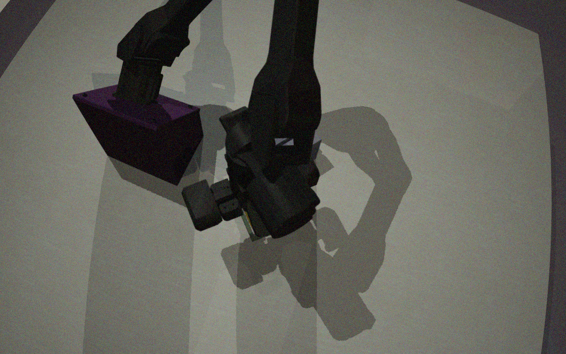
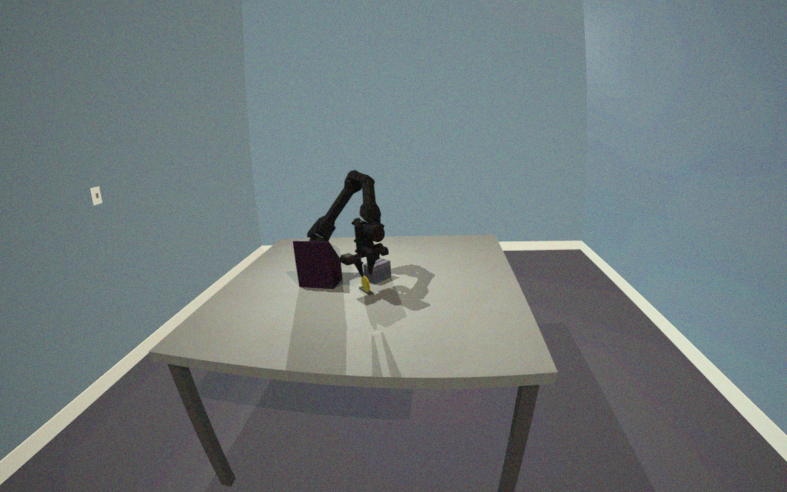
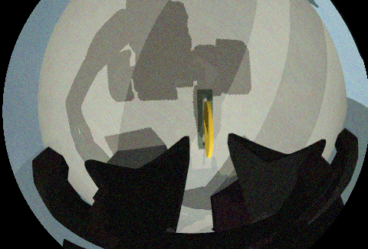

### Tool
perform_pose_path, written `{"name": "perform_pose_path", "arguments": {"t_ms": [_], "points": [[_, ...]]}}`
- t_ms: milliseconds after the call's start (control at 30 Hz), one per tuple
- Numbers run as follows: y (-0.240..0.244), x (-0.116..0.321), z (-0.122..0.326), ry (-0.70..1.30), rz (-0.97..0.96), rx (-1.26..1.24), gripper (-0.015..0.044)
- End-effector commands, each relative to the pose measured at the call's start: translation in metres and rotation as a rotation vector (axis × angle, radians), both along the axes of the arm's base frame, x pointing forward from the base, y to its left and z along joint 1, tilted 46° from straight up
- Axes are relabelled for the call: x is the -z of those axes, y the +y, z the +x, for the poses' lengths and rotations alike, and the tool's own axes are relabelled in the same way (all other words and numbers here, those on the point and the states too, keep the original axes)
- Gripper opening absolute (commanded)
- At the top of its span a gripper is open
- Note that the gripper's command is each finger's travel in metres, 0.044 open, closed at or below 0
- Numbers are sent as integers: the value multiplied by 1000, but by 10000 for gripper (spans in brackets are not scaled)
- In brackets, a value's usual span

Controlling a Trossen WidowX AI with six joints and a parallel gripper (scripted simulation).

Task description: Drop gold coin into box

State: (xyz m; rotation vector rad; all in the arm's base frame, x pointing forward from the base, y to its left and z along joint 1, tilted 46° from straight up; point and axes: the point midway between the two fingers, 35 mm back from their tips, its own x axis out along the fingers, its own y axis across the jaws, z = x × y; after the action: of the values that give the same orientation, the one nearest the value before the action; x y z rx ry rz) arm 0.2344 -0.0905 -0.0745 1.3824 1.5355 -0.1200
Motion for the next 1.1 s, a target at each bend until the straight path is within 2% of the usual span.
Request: {"name": "perform_pose_path", "arguments": {"t_ms": [0, 1067], "points": [[10, 8, -2, 15, 17, 2, 161], [45, 40, 4, 14, 22, 1, 161]]}}
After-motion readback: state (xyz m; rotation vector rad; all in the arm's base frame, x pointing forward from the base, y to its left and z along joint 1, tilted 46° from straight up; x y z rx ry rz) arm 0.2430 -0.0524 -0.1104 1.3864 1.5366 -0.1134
